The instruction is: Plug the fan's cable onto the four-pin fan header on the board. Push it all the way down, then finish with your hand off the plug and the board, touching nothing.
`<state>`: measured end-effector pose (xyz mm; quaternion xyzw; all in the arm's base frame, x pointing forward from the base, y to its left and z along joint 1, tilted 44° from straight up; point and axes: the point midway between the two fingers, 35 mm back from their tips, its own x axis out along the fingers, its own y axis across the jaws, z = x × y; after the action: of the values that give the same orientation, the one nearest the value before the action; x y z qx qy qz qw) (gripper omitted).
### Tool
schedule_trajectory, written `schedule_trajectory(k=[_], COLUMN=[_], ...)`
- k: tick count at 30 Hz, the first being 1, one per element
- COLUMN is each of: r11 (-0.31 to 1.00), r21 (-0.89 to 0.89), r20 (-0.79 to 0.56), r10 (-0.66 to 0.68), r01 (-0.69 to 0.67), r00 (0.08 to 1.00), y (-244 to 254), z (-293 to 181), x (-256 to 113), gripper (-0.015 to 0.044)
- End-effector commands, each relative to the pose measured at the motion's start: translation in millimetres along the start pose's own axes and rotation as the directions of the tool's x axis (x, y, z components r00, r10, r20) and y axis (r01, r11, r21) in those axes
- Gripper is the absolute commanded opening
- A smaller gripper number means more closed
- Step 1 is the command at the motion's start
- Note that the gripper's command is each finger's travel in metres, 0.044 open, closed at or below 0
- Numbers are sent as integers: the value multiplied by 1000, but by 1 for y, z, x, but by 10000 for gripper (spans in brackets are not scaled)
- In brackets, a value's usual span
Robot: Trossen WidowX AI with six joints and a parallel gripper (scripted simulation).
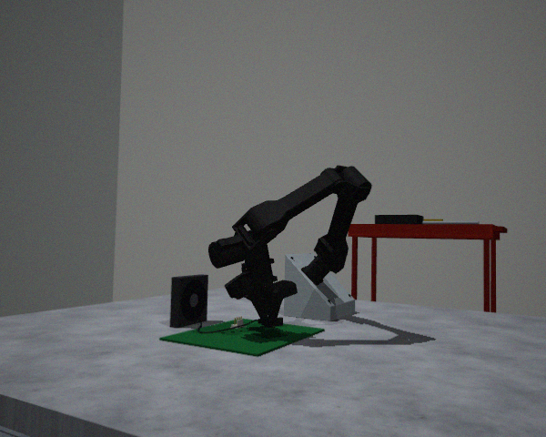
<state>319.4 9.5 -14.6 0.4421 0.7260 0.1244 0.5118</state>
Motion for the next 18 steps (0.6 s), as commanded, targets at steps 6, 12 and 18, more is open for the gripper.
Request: schedule_trajectory(k=[6, 12, 18], r11=[1000, 1000, 1000], r21=[-8, -6, 0], r20=[5, 3, 4], r10=[-4, -2, -2], r01=[4, 2, 2], r00=[1000, 1000, 1000], y=[1, 0, 0], z=[-6, -13, -14], x=[-30, -48, -53], gripper=[0, 0, 0])
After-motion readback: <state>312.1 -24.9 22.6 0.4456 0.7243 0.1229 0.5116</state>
